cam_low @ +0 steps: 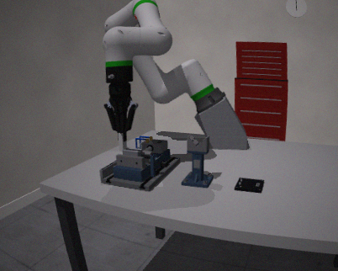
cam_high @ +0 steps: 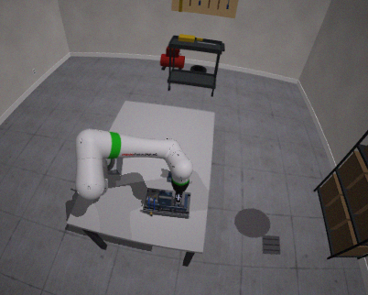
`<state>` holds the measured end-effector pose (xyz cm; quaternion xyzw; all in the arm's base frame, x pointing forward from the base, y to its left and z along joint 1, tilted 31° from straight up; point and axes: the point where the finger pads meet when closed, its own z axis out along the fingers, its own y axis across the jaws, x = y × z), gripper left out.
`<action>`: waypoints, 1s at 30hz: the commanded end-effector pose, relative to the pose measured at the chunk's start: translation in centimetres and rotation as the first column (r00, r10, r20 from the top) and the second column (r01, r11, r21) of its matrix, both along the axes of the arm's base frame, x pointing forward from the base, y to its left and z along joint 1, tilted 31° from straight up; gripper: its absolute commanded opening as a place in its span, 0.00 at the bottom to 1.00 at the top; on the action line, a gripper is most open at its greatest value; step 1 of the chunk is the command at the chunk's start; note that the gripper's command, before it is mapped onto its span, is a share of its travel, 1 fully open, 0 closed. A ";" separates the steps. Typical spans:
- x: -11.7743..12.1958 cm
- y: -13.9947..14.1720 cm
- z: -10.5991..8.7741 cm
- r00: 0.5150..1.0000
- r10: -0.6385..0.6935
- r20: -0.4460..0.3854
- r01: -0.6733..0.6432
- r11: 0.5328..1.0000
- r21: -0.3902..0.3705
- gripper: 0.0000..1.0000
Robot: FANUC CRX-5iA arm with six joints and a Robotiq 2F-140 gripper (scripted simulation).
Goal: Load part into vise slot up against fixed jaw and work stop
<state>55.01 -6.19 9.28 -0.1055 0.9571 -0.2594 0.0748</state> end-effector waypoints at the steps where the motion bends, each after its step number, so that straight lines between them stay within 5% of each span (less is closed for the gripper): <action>1: 0.0 0.1 0.0 1.000 0.000 0.000 0.000 1.000 0.000 0.00; 30: -0.1 0.5 -0.3 1.000 0.000 0.000 0.000 1.000 0.000 0.00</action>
